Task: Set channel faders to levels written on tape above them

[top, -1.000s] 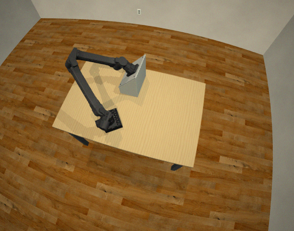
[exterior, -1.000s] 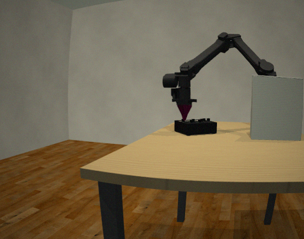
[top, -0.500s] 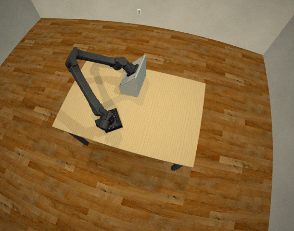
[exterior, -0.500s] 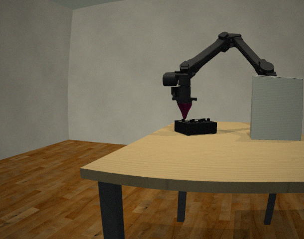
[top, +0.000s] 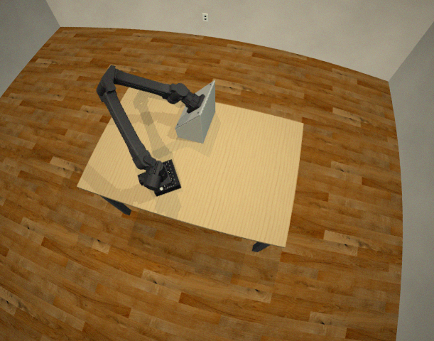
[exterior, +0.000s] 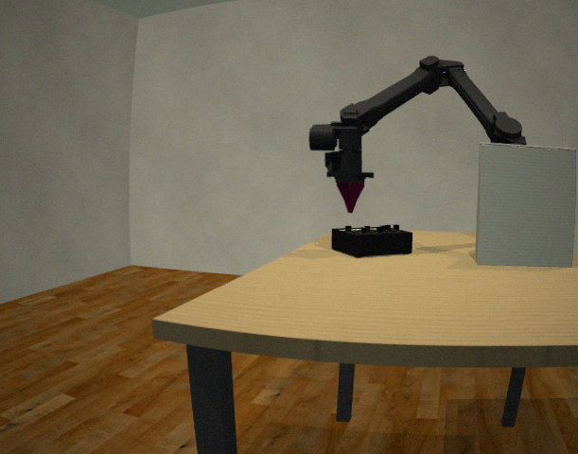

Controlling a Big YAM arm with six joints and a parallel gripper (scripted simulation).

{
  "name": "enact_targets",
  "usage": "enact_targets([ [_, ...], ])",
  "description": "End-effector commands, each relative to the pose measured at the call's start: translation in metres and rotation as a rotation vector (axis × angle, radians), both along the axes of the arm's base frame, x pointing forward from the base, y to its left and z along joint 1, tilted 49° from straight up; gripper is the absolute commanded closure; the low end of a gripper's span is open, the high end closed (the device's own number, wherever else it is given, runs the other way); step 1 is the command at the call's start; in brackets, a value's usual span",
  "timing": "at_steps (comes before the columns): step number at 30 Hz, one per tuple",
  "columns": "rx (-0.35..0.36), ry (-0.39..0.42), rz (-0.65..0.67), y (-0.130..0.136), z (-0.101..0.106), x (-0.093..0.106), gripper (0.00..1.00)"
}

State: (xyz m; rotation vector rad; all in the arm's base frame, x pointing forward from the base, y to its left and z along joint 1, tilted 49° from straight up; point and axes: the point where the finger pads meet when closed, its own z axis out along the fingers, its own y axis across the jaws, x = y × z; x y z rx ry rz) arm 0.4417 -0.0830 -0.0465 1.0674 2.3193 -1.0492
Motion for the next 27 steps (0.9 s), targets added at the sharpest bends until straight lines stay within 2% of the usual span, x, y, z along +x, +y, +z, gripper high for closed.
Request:
enact_targets([
  [1, 0.004, -0.053, -0.013, 0.002, 0.017, 0.015, 1.0],
  [12, 0.004, -0.056, -0.008, 0.003, 0.016, 0.016, 1.0],
  [15, 0.005, -0.052, 0.005, 0.009, 0.01, -0.009, 1.0],
  [18, 0.005, -0.05, 0.011, 0.007, 0.005, -0.059, 1.0],
  [20, 0.006, -0.049, 0.011, 0.006, 0.004, -0.076, 1.0],
  [25, 0.006, -0.051, 0.002, 0.002, 0.004, -0.076, 1.0],
  [26, 0.007, -0.063, 0.002, 0.001, 0.007, -0.064, 1.0],
  [27, 0.007, -0.063, 0.002, 0.001, 0.007, -0.064, 1.0],
])
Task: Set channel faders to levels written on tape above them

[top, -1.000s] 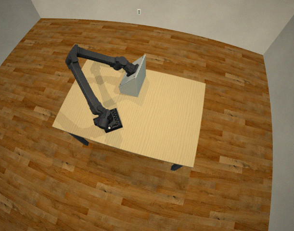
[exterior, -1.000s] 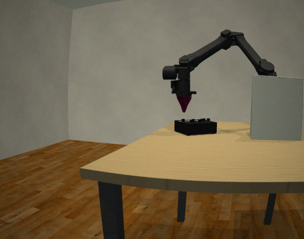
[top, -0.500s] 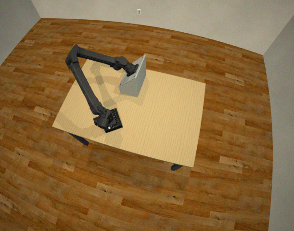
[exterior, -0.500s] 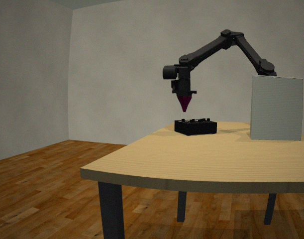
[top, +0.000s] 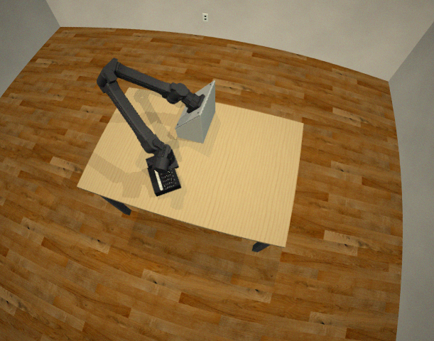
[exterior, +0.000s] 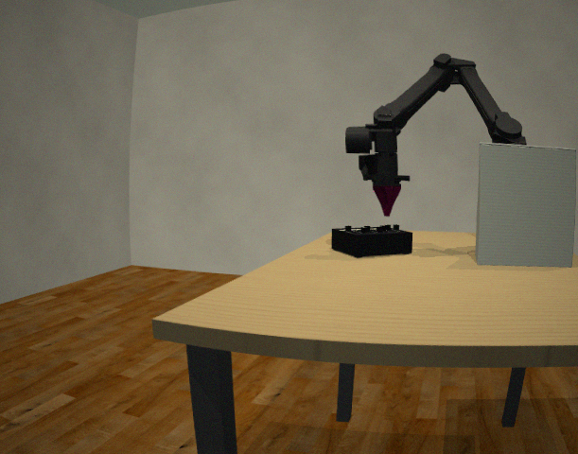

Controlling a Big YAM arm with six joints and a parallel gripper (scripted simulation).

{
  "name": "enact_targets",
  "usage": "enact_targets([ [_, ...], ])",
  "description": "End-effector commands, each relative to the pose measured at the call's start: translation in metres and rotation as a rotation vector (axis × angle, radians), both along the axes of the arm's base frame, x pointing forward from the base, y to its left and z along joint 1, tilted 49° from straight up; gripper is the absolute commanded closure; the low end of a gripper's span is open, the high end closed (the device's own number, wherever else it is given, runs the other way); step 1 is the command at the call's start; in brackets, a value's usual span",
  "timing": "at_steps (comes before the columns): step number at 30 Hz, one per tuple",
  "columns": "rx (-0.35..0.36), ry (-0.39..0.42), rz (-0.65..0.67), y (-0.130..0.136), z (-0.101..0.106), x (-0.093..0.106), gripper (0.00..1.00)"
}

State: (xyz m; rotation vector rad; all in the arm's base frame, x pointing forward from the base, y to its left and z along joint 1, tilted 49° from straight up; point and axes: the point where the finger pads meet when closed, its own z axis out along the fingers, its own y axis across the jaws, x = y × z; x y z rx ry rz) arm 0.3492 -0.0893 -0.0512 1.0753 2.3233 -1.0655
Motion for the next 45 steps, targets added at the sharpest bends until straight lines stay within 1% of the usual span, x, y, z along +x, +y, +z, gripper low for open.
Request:
enact_targets([
  [1, 0.01, -0.075, 0.012, 0.008, 0.012, 0.028, 1.0],
  [2, 0.01, -0.075, 0.013, 0.008, 0.012, 0.028, 1.0],
  [3, 0.008, -0.06, 0.013, 0.007, 0.01, 0.022, 1.0],
  [4, 0.005, -0.034, 0.013, 0.006, 0.007, 0.011, 1.0],
  [5, 0.005, -0.031, 0.013, 0.005, 0.006, 0.01, 1.0],
  [8, 0.006, -0.042, 0.013, 0.006, 0.008, 0.017, 1.0],
  [34, 0.006, -0.042, 0.012, 0.006, 0.008, 0.017, 1.0],
  [39, 0.006, -0.041, 0.009, 0.003, 0.005, 0.016, 1.0],
  [45, 0.003, -0.02, -0.002, -0.004, -0.001, 0.009, 1.0],
])
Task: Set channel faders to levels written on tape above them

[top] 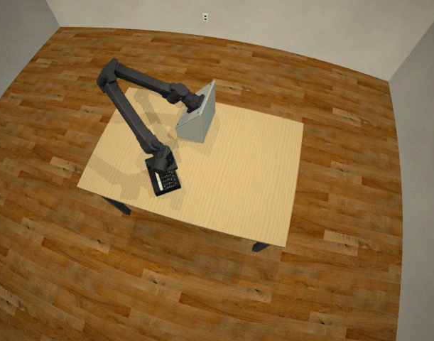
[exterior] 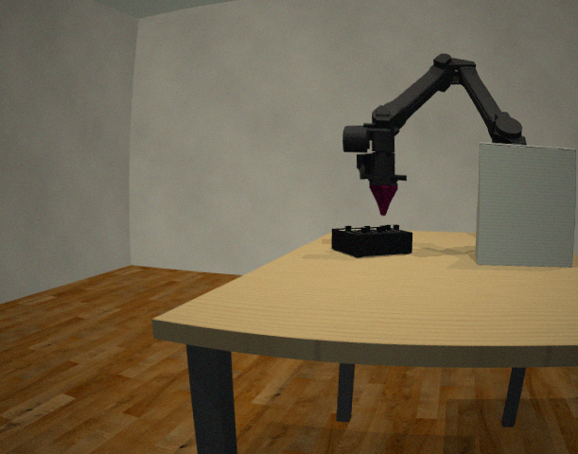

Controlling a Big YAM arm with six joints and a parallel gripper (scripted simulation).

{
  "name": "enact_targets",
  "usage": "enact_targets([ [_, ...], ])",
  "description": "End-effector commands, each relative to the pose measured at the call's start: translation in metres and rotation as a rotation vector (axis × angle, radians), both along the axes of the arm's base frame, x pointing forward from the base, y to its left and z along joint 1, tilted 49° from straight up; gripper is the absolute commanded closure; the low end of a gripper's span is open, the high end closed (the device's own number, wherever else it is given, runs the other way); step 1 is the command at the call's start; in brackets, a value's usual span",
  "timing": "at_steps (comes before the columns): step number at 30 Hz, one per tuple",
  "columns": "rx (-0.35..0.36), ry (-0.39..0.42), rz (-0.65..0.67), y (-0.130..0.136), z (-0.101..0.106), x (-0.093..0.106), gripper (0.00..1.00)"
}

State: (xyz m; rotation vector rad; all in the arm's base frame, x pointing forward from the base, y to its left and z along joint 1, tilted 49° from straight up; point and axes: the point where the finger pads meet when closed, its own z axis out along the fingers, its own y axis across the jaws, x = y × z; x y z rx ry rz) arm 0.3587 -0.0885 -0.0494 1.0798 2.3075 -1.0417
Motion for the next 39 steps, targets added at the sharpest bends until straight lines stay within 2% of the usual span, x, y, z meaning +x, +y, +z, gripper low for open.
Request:
enact_targets([
  [1, -0.001, 0.009, -0.005, -0.005, -0.004, -0.002, 1.0],
  [4, -0.001, 0.009, -0.005, -0.006, -0.005, -0.002, 1.0],
  [5, 0.0, 0.0, -0.005, -0.005, -0.003, 0.003, 1.0],
  [11, -0.002, 0.01, -0.005, -0.009, -0.008, -0.003, 1.0],
  [22, -0.002, 0.0, -0.004, -0.014, -0.01, 0.002, 1.0],
  [27, -0.003, 0.01, -0.005, -0.017, -0.014, -0.003, 1.0],
  [39, -0.003, 0.006, 0.0, -0.019, -0.016, 0.0, 1.0],
])
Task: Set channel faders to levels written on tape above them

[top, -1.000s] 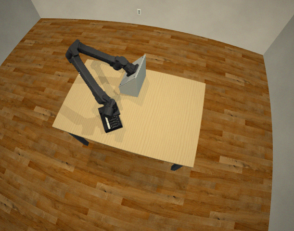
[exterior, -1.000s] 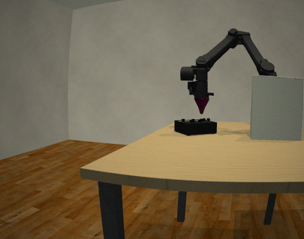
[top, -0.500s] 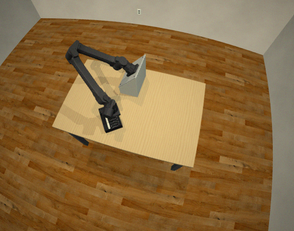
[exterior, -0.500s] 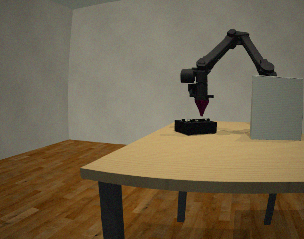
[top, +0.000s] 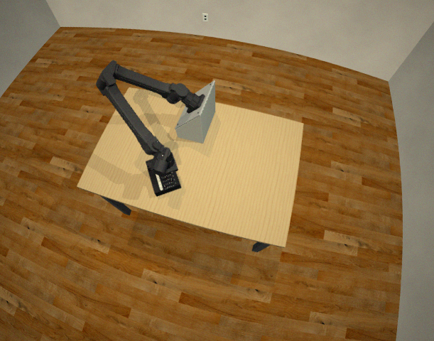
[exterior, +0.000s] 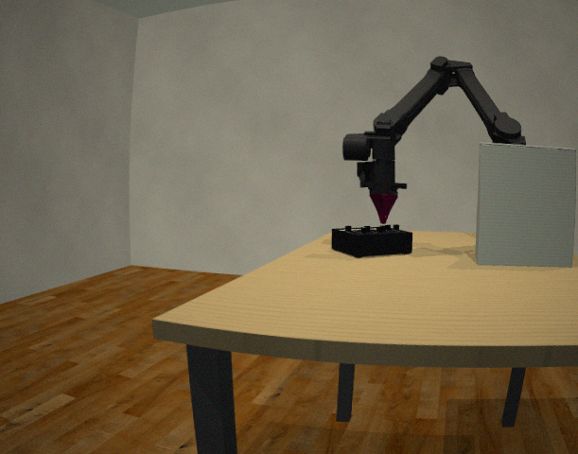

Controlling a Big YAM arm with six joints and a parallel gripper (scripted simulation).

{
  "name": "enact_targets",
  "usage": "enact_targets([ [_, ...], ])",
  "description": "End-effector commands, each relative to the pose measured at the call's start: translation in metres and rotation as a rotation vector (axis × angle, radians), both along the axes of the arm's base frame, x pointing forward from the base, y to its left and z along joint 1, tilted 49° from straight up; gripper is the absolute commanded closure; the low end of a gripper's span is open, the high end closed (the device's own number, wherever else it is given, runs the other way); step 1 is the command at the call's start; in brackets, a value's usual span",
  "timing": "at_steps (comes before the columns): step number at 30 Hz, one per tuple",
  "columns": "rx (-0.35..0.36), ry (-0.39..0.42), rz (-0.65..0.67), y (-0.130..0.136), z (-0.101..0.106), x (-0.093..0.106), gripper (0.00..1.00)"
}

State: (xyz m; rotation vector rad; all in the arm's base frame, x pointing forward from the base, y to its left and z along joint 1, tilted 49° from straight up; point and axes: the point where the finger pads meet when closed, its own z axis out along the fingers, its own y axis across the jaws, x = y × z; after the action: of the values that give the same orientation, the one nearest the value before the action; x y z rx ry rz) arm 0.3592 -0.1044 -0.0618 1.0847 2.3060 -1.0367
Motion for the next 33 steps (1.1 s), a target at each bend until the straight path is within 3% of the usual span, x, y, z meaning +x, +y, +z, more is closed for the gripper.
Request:
enact_targets([
  [1, -0.006, 0.01, -0.001, -0.0043, -0.0043, -0.0011, 1.0],
  [33, -0.006, 0.009, -0.002, -0.0049, -0.0049, -0.0009, 1.0],
])
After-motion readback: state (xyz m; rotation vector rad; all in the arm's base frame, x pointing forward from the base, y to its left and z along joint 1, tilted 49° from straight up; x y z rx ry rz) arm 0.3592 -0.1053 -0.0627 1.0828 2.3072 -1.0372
